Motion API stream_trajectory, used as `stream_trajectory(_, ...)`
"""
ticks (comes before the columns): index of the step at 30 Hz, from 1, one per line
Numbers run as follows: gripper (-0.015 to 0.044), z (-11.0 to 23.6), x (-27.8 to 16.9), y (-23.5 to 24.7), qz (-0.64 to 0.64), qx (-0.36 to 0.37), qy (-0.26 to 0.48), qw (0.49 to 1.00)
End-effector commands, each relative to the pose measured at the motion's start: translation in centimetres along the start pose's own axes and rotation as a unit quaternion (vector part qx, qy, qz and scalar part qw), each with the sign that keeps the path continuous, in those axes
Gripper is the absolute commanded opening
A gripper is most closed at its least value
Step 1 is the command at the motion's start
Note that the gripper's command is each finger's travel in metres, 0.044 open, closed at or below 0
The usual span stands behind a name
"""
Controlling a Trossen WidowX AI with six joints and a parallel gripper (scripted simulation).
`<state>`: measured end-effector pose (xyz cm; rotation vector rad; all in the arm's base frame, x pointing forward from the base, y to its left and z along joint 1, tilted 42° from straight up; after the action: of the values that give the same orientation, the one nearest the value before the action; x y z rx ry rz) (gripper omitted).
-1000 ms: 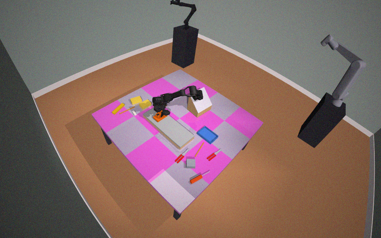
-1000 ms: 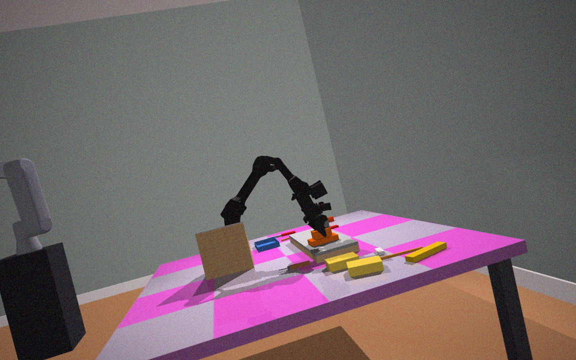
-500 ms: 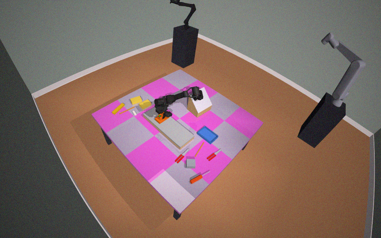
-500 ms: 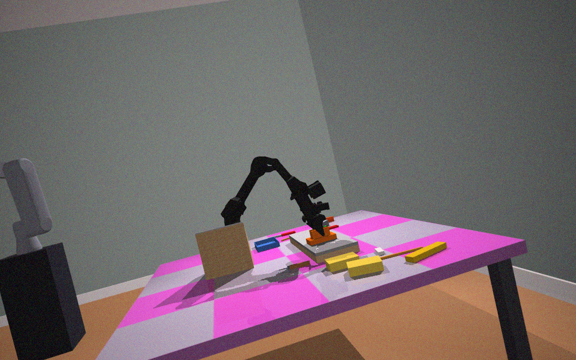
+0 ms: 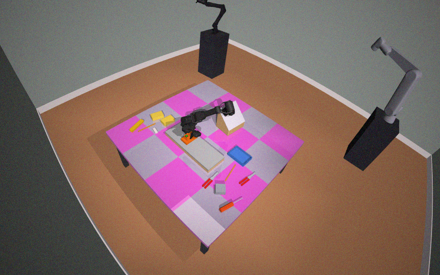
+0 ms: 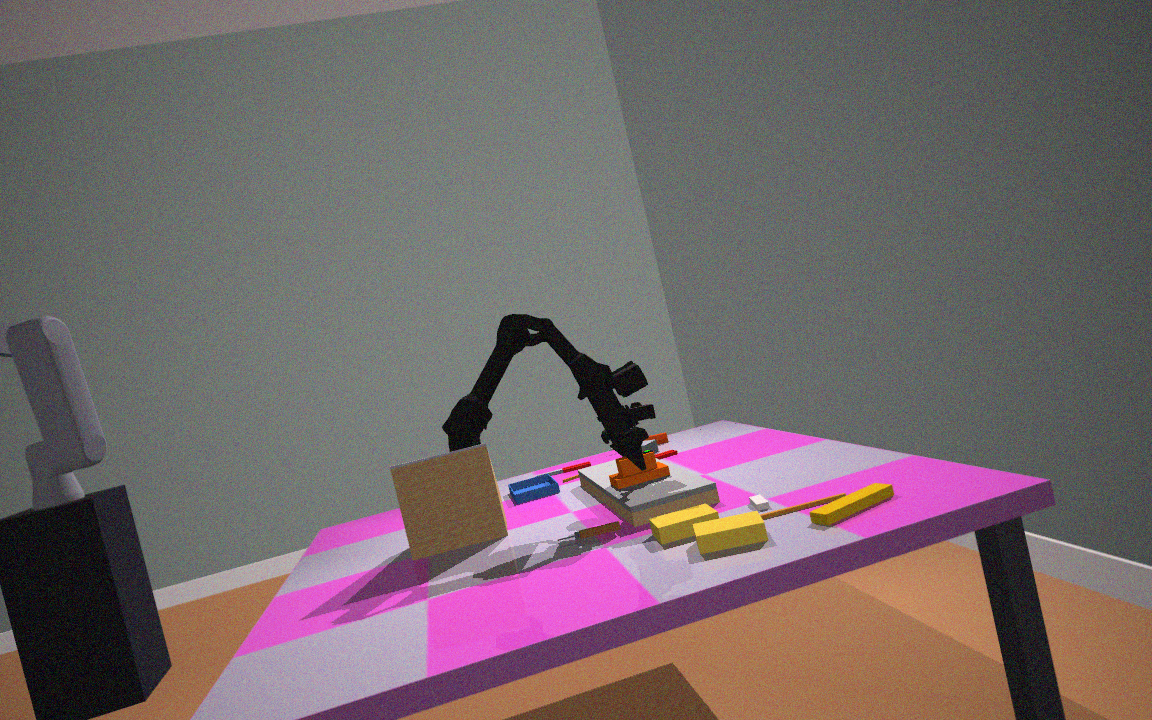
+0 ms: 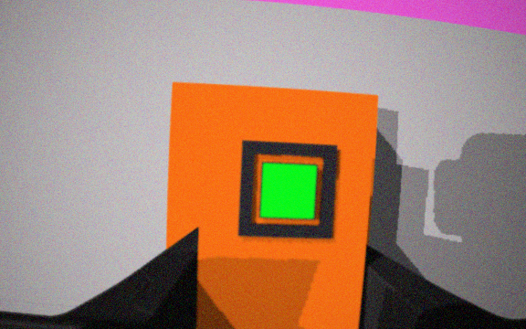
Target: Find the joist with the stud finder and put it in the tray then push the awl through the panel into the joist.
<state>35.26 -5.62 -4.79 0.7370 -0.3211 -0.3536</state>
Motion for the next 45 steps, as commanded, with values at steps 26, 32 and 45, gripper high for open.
stream_trajectory(26, 0.0000, -0.1, -1.0, 5.1, -0.001, 0.001, 0.001, 1.000)
stream_trajectory(32, 0.0000, -0.1, -1.1, 6.1, -0.001, 0.001, 0.001, 1.000)
stream_trajectory(45, 0.0000, -0.1, -1.5, 8.3, -0.002, 0.002, 0.001, 1.000)
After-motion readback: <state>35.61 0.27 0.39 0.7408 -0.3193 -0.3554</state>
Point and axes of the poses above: the point midway between the two fingers, 35 mm back from their tips, its own z axis back along the fingers, its own y axis across the jaws, x = y × z, the point moved 3 cm from there along z, back along the fingers, and after that the axes turned 10 degrees about -z, right-handed, at the moved point
